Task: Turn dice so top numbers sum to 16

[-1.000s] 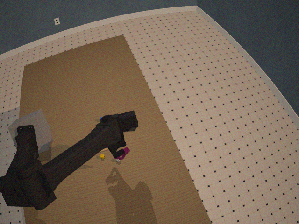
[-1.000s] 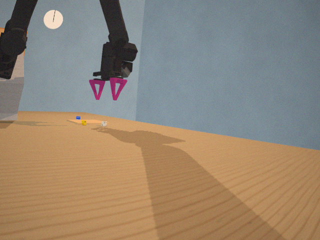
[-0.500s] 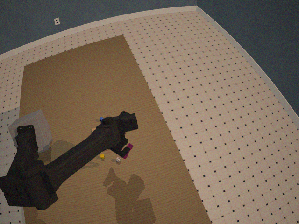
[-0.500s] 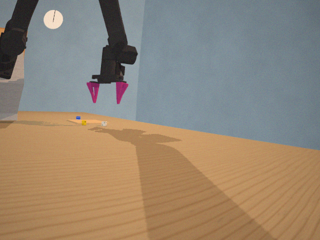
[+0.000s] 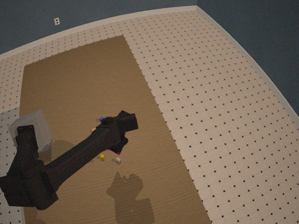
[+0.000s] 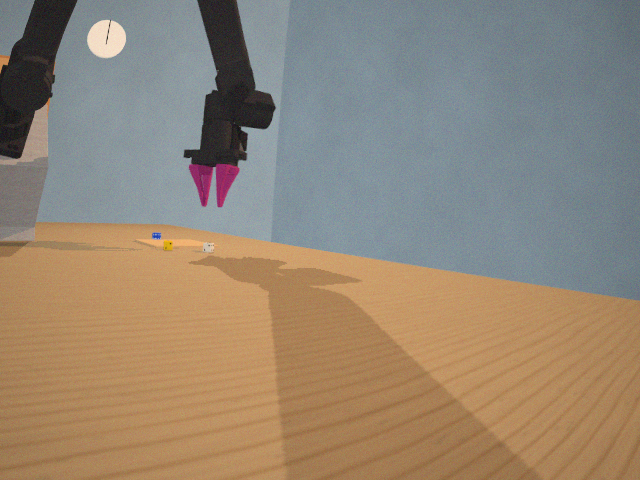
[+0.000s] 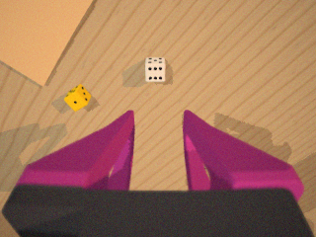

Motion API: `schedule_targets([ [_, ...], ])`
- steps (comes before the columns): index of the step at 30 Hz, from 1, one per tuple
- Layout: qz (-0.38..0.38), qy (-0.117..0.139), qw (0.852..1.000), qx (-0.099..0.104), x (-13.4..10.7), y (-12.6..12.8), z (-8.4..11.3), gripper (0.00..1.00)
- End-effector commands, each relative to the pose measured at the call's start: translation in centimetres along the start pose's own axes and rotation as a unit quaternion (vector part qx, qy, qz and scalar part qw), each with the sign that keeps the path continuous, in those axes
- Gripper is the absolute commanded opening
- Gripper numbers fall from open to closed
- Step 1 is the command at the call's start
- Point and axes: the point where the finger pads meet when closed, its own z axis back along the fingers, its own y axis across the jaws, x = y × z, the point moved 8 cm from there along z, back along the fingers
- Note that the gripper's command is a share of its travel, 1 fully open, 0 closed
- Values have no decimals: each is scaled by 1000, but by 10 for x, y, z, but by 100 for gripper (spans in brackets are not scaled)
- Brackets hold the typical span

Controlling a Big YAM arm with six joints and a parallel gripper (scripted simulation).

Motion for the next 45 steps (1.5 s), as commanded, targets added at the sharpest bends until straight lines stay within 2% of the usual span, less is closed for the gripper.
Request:
schedule_targets([
  [1, 9, -1, 1000, 3, 4, 4, -2, 30],
  [24, 9, -1, 1000, 3, 4, 4, -3, 30],
  [38, 6, 2, 1000, 5, 1, 4, -12, 30],
  [39, 7, -4, 1000, 1, 5, 2, -8, 30],
  [45, 6, 2, 1000, 5, 0, 4, -21, 30],
])
